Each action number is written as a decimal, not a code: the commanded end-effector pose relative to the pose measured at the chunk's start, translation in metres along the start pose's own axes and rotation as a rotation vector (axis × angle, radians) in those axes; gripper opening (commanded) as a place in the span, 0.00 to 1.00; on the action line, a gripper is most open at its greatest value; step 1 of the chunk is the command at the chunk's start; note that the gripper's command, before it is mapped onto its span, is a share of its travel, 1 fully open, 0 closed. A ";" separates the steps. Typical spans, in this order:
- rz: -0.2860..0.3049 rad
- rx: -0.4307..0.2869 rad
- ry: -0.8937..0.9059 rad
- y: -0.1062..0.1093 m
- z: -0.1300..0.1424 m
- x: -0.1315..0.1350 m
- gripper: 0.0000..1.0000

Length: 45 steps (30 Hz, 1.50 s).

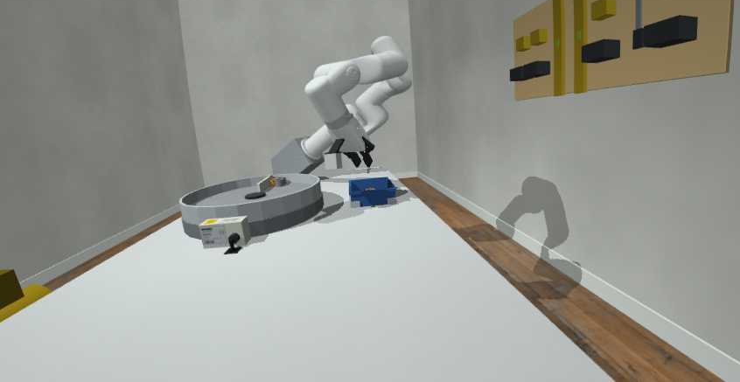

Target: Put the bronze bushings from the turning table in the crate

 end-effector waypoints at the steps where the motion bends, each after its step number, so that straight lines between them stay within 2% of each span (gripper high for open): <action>1: 0.023 0.057 0.086 0.006 -0.006 0.025 0.40; 4: 0.029 0.068 0.105 0.007 -0.008 0.030 0.40; 18: 0.123 0.252 0.409 0.021 -0.031 0.123 0.40; 20: 0.123 0.252 0.409 0.021 -0.031 0.123 0.40; 35: 0.211 0.452 0.737 0.035 -0.058 0.224 0.40; 37: 0.211 0.452 0.737 0.035 -0.058 0.224 0.40; 45: 0.252 0.531 0.870 0.041 -0.069 0.265 0.40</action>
Point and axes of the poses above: the point where the finger pads meet when closed, its own y axis back along the fingers, its own x axis across the jaws, z = x × y, the point moved 3 cm from there along y, back along the fingers, and after that the axes turned 7 degrees about -y, right-handed, at the moved point
